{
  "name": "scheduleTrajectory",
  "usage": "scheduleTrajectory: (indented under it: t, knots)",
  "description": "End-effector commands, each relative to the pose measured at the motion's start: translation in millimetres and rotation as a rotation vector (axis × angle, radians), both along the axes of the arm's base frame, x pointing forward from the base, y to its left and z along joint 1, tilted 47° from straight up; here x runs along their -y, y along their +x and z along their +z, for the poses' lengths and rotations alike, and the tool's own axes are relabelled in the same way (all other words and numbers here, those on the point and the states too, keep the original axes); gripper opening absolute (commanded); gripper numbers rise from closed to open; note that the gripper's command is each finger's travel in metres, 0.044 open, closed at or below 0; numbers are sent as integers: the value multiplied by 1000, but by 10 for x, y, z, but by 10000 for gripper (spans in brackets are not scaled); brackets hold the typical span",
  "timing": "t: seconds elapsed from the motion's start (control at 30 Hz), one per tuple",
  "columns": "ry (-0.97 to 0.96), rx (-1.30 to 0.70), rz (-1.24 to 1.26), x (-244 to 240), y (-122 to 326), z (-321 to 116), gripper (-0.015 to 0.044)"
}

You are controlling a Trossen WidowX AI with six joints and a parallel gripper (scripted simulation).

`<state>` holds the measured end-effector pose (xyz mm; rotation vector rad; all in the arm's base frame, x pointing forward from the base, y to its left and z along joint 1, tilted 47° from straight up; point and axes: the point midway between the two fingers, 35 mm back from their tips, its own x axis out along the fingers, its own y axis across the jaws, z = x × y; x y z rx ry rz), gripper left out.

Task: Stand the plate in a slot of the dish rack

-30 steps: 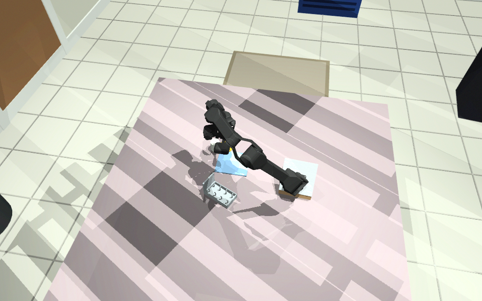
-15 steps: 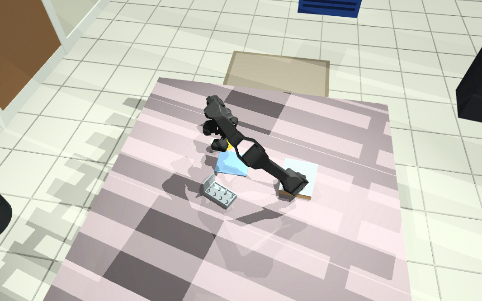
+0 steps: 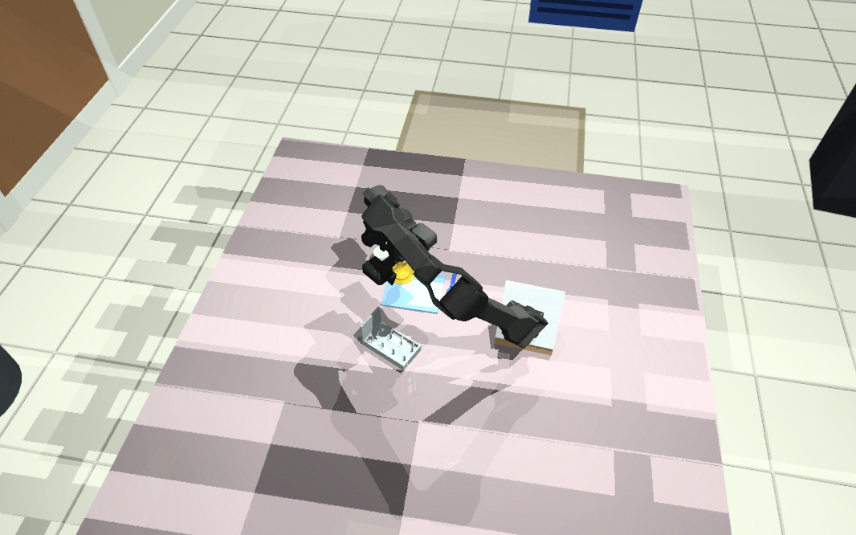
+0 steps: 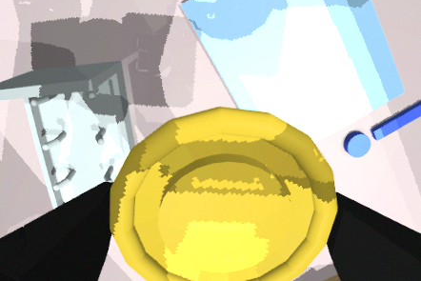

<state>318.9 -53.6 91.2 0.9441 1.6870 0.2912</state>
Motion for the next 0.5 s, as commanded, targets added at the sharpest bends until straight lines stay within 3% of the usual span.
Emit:
scheduleTrajectory:
  t: [0.0,0.47]
  knots:
    - [-5,-92,-103,-95,-77,139,0]
    - [-21,-432,-450,-417,-372,476,0]
